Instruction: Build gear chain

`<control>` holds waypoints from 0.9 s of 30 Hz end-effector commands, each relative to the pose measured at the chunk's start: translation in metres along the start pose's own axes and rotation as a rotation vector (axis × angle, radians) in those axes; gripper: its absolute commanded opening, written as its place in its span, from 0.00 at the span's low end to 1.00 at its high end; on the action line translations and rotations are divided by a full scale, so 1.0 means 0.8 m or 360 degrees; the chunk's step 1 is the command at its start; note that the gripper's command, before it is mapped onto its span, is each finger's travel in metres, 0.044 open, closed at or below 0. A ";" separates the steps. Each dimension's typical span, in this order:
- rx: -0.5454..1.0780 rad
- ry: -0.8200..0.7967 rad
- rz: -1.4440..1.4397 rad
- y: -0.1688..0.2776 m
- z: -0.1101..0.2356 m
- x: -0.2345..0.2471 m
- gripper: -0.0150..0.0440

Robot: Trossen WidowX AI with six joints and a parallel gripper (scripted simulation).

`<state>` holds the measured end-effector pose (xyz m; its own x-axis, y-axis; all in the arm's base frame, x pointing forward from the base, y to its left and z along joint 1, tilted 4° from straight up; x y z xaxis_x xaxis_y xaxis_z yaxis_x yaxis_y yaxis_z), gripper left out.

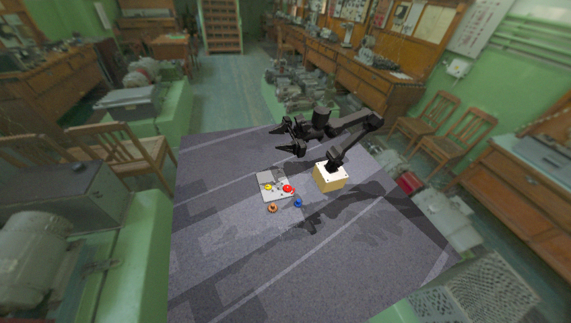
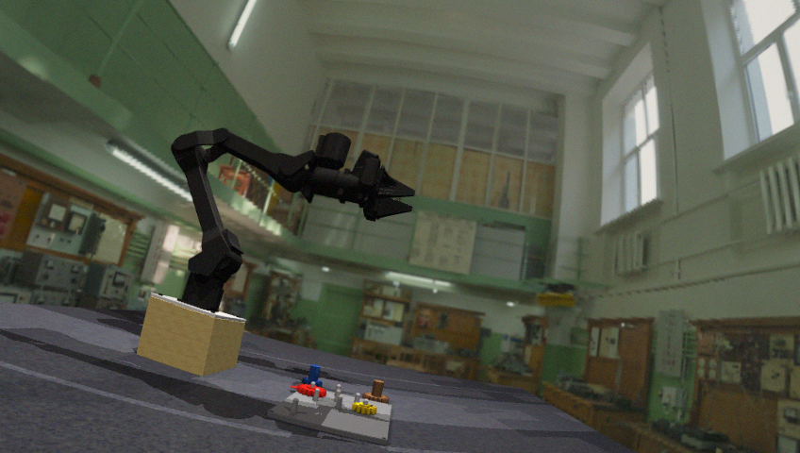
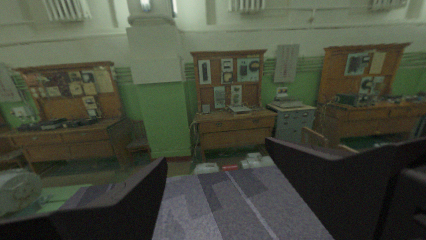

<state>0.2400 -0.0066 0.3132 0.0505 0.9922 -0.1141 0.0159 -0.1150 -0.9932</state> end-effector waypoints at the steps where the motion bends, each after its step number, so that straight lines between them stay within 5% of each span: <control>1: 0.0017 -0.0007 -0.0003 0.002 -0.001 0.001 0.98; 11: 0.0970 -0.0339 -0.0114 0.120 -0.033 0.071 1.00; 23: 0.2316 -0.0488 0.0009 0.251 0.004 0.146 1.00; 27: 0.2390 -0.0484 0.0026 0.257 0.013 0.146 1.00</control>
<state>0.2427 0.0849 0.0979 -0.1727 0.9831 0.0614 -0.9791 -0.1645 -0.1196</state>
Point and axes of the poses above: the point midway between the two fingers, 35 mm back from their tips, its own z axis back along the fingers, its own x axis across the jaws, y = z × x, the point moved 8 cm from there along z, back along the fingers, and after that the axes turned 6 degrees about z, right-handed, at the moved point
